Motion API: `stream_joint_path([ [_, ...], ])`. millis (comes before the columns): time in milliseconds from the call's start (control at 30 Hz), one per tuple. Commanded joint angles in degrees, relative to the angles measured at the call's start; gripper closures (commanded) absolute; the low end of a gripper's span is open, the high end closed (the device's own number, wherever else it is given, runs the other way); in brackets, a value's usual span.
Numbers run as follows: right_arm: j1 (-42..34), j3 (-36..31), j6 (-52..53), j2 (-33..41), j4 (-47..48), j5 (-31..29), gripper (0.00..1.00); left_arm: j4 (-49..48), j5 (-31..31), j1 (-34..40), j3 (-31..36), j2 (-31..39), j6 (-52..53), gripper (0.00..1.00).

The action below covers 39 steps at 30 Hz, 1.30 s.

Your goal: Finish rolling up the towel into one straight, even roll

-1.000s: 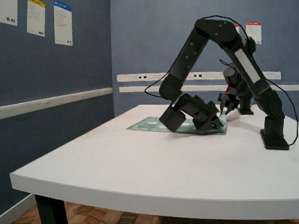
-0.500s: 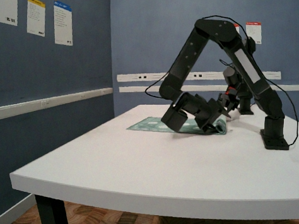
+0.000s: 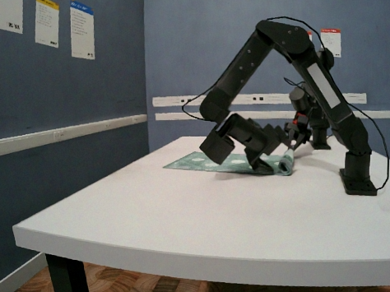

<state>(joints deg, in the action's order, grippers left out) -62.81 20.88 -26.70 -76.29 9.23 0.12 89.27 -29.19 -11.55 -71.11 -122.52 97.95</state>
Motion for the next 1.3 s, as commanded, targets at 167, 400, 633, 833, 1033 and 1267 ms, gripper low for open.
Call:
stream_joint_path([
  [167,5.9,3.9,2.2,-1.4,-7.4,11.4,0.88,0.7,2.0,-4.4,-4.8,5.9,-0.5,0.15],
  [400,10.4,7.4,2.9,-3.7,-12.5,19.6,0.88,0.7,2.0,-4.6,-4.9,6.4,0.3,0.14],
  [633,16.4,12.8,3.4,-8.6,-19.8,31.0,0.88,-1.4,0.5,-4.0,-0.6,9.8,6.5,0.11],
  [833,19.5,16.1,3.1,-12.3,-24.0,37.1,0.88,-8.8,-1.8,-4.2,7.9,19.2,8.9,0.09],
  [1033,23.1,21.1,1.6,-18.5,-30.8,45.2,0.88,-20.4,-6.4,-5.2,21.9,36.4,11.8,0.07],
  [1267,25.8,25.8,-0.8,-24.6,-37.9,51.8,0.88,-30.2,-11.7,-7.2,35.6,55.1,14.0,0.04],
])
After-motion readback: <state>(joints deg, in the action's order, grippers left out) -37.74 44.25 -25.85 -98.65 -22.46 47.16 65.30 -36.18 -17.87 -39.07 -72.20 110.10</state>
